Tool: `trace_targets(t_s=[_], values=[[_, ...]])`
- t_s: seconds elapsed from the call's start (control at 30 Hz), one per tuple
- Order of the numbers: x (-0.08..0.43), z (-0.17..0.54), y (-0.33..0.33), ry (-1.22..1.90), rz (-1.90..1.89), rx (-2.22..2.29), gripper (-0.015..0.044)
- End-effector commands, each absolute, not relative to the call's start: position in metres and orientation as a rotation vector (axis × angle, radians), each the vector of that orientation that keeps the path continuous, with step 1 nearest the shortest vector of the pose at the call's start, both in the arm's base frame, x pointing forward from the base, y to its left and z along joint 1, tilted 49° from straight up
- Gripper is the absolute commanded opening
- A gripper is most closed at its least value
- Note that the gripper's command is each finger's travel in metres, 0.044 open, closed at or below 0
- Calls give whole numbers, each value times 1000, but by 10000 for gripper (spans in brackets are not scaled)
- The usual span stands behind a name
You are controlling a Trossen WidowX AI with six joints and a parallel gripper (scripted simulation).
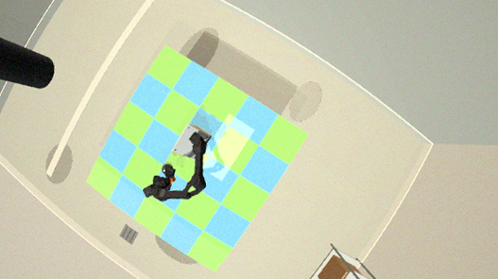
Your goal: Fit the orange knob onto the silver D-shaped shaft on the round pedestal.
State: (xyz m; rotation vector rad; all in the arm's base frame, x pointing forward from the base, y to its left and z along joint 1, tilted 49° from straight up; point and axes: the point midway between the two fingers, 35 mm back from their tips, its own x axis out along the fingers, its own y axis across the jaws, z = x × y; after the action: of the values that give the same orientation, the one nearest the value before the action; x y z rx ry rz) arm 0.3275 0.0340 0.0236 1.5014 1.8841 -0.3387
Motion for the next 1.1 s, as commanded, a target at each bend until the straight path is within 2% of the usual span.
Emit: trace_targets(t_s=[0.0, 1.07], values=[[333, 12, 27, 1876, -337, 1495, 0], [345, -73, -4, 1875, -335, 1495, 0]])
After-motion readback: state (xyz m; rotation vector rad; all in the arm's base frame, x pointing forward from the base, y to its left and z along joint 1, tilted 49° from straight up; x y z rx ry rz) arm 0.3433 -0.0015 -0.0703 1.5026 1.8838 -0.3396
